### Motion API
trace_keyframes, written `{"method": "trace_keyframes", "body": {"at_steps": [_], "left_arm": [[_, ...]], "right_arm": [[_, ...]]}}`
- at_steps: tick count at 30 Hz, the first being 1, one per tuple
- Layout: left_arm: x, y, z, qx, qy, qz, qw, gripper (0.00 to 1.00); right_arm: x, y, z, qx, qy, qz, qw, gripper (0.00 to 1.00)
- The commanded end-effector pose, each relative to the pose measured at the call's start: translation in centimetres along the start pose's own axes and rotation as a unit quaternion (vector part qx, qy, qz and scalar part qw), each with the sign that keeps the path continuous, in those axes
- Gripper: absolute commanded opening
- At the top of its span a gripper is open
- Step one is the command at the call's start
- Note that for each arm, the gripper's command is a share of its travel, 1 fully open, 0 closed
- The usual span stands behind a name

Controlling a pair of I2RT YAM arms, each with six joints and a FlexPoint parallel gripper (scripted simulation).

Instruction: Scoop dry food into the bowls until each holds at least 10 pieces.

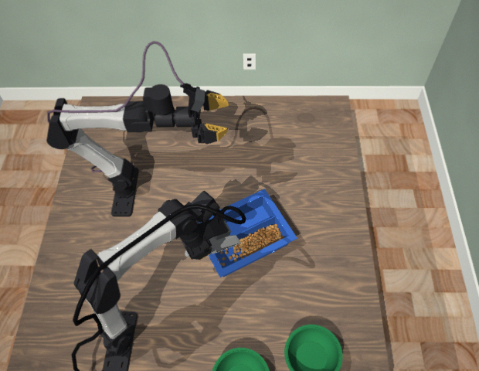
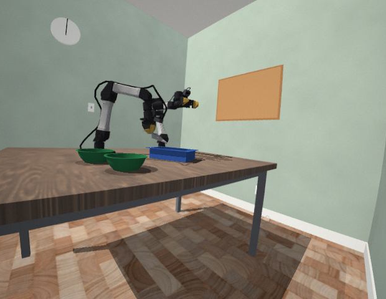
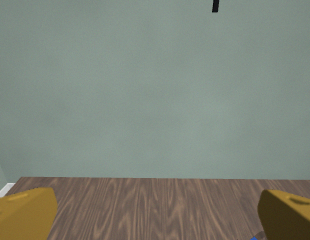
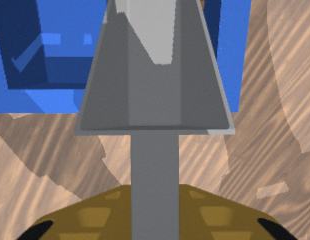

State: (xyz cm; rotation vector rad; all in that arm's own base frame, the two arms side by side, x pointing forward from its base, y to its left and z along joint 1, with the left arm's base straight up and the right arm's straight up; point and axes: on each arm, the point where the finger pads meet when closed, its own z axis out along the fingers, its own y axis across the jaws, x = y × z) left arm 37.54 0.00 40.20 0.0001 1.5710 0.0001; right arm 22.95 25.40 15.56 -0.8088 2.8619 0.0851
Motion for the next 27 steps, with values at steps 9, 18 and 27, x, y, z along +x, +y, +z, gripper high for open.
{"method": "trace_keyframes", "body": {"at_steps": [9, 18, 27], "left_arm": [[-0.6, 0.0, -0.2, 0.000, -0.008, -0.001, 1.000, 1.00], [-0.6, 0.0, -0.2, 0.000, -0.008, -0.001, 1.000, 1.00], [-0.6, 0.0, -0.2, 0.000, -0.008, -0.001, 1.000, 1.00]], "right_arm": [[-0.9, -0.4, -0.5, -0.005, 0.001, 0.002, 1.000, 0.00], [-1.0, -0.7, 0.3, -0.004, 0.027, 0.002, 1.000, 0.00], [-1.4, -0.9, 1.6, -0.005, 0.060, 0.000, 0.998, 0.00]]}}
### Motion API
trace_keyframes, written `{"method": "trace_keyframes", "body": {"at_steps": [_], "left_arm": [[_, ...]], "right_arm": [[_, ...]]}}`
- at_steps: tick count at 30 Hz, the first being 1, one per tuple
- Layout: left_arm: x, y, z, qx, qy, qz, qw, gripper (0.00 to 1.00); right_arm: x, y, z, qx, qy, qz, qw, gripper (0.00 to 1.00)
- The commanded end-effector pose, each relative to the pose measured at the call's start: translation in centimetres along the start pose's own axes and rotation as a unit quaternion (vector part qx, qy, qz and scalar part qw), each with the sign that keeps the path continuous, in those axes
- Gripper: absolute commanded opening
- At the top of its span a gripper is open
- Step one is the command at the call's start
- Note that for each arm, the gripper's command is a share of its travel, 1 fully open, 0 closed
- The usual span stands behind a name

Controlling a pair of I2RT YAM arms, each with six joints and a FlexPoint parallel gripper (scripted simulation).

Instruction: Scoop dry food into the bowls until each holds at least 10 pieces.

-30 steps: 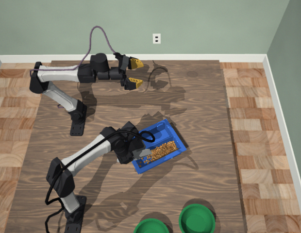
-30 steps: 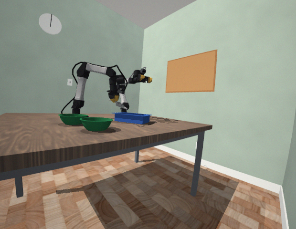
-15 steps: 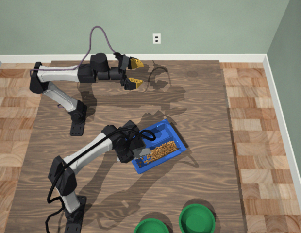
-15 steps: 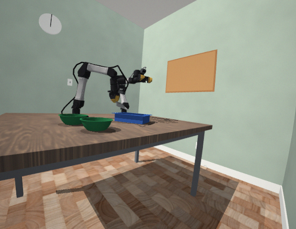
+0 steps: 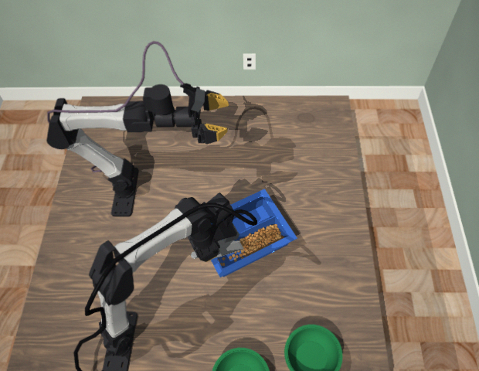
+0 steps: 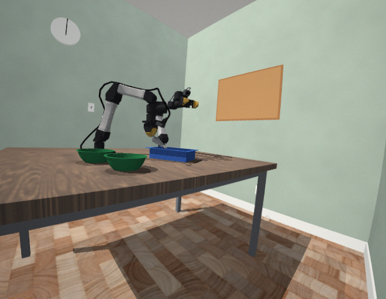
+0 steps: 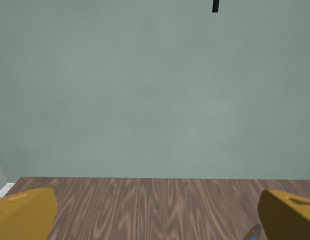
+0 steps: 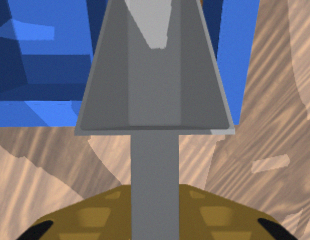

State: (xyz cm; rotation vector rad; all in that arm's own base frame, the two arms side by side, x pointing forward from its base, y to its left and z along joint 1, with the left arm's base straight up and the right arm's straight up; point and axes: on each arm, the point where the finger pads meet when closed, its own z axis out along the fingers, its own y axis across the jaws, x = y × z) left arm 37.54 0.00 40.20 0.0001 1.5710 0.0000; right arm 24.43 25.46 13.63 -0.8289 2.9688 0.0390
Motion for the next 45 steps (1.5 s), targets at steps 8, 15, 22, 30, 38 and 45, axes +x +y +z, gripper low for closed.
{"method": "trace_keyframes", "body": {"at_steps": [8, 15, 22, 30, 38, 45], "left_arm": [[-0.6, 0.0, -0.2, 0.000, -0.008, -0.001, 1.000, 1.00], [-0.6, 0.0, -0.2, 0.000, -0.008, -0.001, 1.000, 1.00], [-0.6, 0.0, -0.2, 0.000, -0.008, -0.001, 1.000, 1.00], [-0.6, 0.0, -0.2, 0.000, -0.008, -0.001, 1.000, 1.00], [-0.6, 0.0, -0.2, 0.000, -0.008, -0.001, 1.000, 1.00], [-0.6, 0.0, -0.2, 0.000, -0.008, -0.001, 1.000, 1.00]], "right_arm": [[-0.9, -0.4, 0.1, -0.005, 0.024, -0.002, 1.000, 0.00], [-1.3, -0.7, 1.2, -0.005, 0.052, -0.002, 0.999, 0.00], [-1.8, -0.5, -0.5, -0.008, 0.027, -0.004, 1.000, 0.00], [-2.6, -0.7, 1.8, -0.006, 0.040, 0.002, 0.999, 0.00], [-2.1, -0.8, 3.3, 0.001, 0.051, -0.001, 0.999, 0.00], [-2.2, -0.8, 4.0, 0.003, 0.051, -0.003, 0.999, 0.00]]}}
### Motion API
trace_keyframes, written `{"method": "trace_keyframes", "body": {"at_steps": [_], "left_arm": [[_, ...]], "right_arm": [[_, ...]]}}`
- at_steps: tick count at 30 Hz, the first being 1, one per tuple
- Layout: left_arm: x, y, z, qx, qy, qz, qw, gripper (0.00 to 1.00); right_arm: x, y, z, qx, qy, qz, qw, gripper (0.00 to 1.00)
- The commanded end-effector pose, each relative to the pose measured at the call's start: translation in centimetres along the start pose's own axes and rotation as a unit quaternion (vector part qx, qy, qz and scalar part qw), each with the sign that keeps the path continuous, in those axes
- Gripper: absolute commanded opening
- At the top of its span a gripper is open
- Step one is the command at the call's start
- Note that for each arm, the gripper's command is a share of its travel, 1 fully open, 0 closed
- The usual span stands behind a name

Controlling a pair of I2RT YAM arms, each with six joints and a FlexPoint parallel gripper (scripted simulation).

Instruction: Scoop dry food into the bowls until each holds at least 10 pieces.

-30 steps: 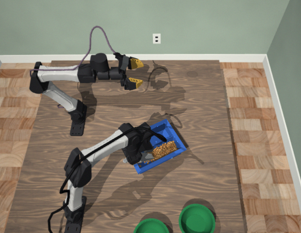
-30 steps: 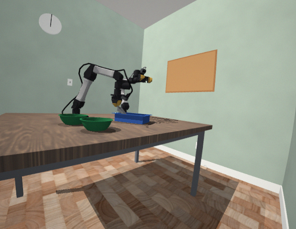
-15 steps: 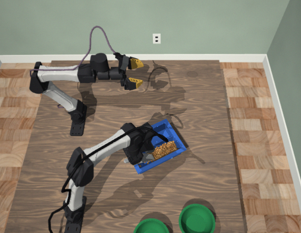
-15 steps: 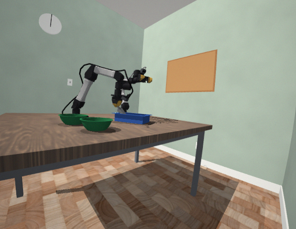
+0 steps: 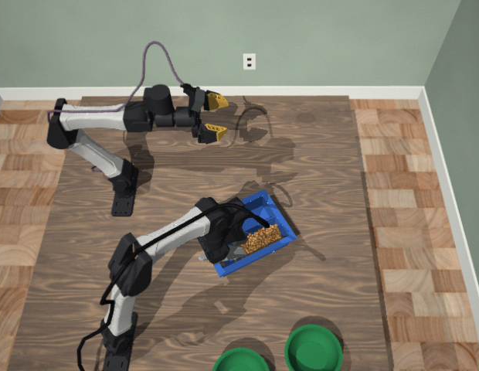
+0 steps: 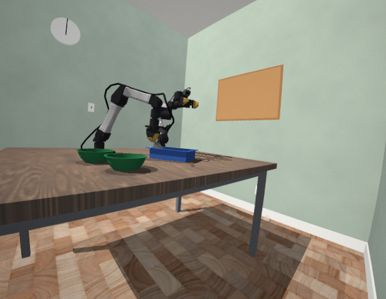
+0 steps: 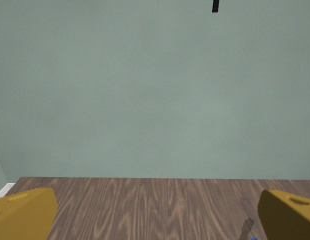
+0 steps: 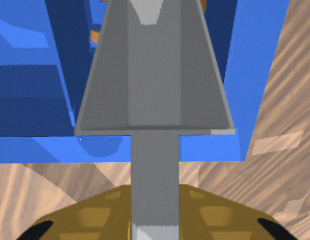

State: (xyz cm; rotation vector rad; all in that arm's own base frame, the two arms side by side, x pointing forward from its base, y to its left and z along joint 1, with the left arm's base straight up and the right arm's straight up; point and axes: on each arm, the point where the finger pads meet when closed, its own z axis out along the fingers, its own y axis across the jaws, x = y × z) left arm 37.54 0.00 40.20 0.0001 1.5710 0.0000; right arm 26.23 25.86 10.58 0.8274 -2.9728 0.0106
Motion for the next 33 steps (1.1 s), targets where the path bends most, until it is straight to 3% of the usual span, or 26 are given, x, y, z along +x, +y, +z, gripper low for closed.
{"method": "trace_keyframes", "body": {"at_steps": [1, 3, 7, 8, 15, 33], "left_arm": [[-0.6, 0.0, -0.2, 0.000, -0.008, -0.001, 1.000, 1.00], [-0.6, 0.0, -0.2, 0.000, -0.008, -0.001, 1.000, 1.00], [-0.6, 0.0, -0.2, 0.000, -0.008, -0.001, 1.000, 1.00], [-0.6, 0.0, -0.2, 0.000, -0.008, -0.001, 1.000, 1.00], [-0.6, 0.0, -0.2, 0.000, -0.008, -0.001, 1.000, 1.00], [-0.6, 0.0, -0.2, 0.000, -0.008, -0.001, 1.000, 1.00]], "right_arm": [[-0.7, -0.2, 0.6, 0.002, -0.011, -0.004, 1.000, 0.00], [-1.0, 0.2, -1.3, -0.004, -0.030, -0.001, 1.000, 0.00], [-1.2, 0.4, -1.6, -0.006, -0.039, -0.004, 0.999, 0.00], [-1.9, 0.0, -0.1, -0.002, -0.024, -0.003, 1.000, 0.00], [-1.4, -0.3, 0.2, 0.000, -0.004, 0.000, 1.000, 0.00], [-3.2, -0.2, 1.0, -0.006, -0.009, 0.000, 1.000, 0.00]]}}
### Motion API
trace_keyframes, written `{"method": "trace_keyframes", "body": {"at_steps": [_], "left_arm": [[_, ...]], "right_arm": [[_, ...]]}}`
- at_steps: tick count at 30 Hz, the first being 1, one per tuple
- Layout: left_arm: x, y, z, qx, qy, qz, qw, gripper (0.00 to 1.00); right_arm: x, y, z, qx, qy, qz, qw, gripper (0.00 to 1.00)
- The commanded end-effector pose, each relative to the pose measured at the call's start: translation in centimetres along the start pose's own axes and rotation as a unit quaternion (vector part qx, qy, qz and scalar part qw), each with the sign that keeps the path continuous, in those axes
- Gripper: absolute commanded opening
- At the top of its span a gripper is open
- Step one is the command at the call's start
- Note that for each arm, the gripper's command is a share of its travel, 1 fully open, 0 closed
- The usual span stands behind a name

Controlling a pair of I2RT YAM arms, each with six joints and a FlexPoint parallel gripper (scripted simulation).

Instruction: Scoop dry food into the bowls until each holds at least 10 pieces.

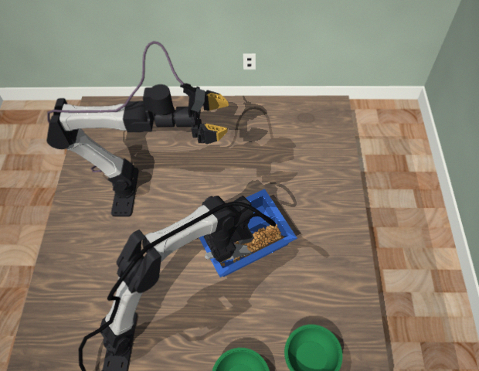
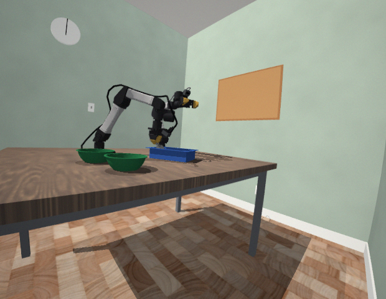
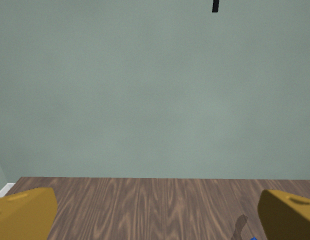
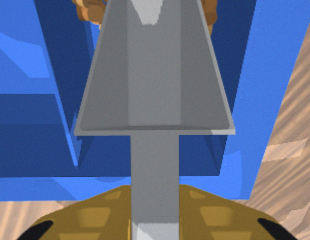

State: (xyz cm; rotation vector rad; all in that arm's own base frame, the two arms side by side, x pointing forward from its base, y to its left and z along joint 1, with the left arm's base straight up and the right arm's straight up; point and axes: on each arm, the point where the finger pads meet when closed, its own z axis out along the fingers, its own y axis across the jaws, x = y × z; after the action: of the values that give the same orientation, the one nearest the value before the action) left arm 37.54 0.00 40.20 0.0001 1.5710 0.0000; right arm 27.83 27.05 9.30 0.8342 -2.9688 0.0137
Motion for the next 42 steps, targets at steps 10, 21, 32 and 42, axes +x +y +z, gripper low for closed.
{"method": "trace_keyframes", "body": {"at_steps": [10, 21, 32, 42], "left_arm": [[-0.6, 0.0, -0.2, 0.000, -0.008, -0.001, 1.000, 1.00], [-0.6, 0.0, -0.2, 0.000, -0.008, -0.001, 1.000, 1.00], [-0.6, 0.0, -0.2, 0.000, -0.008, -0.001, 1.000, 0.28], [4.1, -0.4, 1.2, 0.026, 0.057, -0.020, 0.998, 0.28]], "right_arm": [[-1.6, -0.8, 0.4, 0.004, 0.002, 0.009, 1.000, 0.00], [-0.7, -0.9, -0.1, 0.001, -0.005, 0.005, 1.000, 0.00], [-1.6, -0.3, -0.3, -0.007, -0.012, 0.004, 1.000, 0.00], [-1.6, -0.3, -0.3, -0.007, -0.012, 0.004, 1.000, 0.00]]}}
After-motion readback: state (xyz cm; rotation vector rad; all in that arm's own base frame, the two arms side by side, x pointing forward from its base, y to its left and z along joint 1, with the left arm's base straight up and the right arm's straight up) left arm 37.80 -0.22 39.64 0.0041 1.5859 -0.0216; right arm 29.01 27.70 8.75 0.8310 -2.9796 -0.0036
